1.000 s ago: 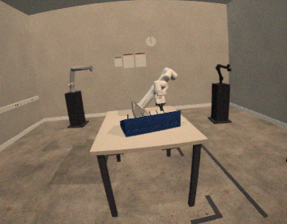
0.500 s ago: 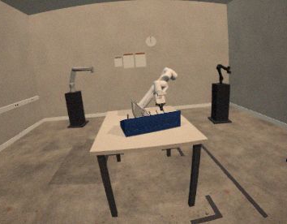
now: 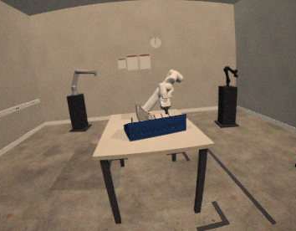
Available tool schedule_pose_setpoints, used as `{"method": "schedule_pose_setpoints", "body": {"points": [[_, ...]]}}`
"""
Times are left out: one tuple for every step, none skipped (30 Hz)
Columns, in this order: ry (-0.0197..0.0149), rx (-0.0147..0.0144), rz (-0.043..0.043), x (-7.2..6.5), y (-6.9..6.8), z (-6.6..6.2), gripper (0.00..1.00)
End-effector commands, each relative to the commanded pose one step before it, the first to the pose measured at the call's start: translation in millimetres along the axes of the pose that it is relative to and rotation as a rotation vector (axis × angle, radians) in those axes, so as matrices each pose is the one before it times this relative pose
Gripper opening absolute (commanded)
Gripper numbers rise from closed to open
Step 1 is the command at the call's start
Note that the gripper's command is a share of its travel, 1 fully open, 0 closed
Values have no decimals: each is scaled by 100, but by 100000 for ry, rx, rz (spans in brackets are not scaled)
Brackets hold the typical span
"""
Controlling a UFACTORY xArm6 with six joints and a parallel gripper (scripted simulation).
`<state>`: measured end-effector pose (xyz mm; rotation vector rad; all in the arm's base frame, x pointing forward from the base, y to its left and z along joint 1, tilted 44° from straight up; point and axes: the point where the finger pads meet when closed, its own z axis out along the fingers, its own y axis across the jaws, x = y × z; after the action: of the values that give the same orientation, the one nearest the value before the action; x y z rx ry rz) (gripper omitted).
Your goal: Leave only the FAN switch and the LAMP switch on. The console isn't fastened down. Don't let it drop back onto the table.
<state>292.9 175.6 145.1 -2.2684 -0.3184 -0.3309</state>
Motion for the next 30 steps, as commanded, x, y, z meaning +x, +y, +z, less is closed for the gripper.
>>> {"method": "schedule_pose_setpoints", "body": {"points": [[218,-66,-126,285,-9,-53,0],[0,0,0,63,0,0,0],[0,0,0,67,0,0,0],[0,0,0,70,0,0,0],[0,0,0,73,0,0,0],[0,0,0,76,0,0,0],[0,0,0,79,0,0,0],[0,0,0,82,0,0,0],[0,0,0,84,0,0,0],[0,0,0,86,0,0,0],[0,0,0,88,0,0,0],[0,0,0,90,0,0,0],[0,0,0,92,0,0,0],[0,0,0,93,0,0,0],[0,0,0,94,0,0,0],[0,0,0,94,0,0,0],[0,0,0,0,0,0,0],[0,0,0,0,0,0,0],[0,0,0,95,0,0,0],[0,0,0,95,0,0,0],[0,0,0,95,0,0,0],[0,0,0,95,0,0,0],[0,0,0,94,0,0,0],[0,0,0,93,0,0,0],[0,0,0,92,0,0,0],[0,0,0,91,0,0,0],[0,0,0,89,0,0,0],[0,0,0,87,0,0,0],[0,0,0,85,0,0,0],[0,0,0,82,0,0,0]]}}
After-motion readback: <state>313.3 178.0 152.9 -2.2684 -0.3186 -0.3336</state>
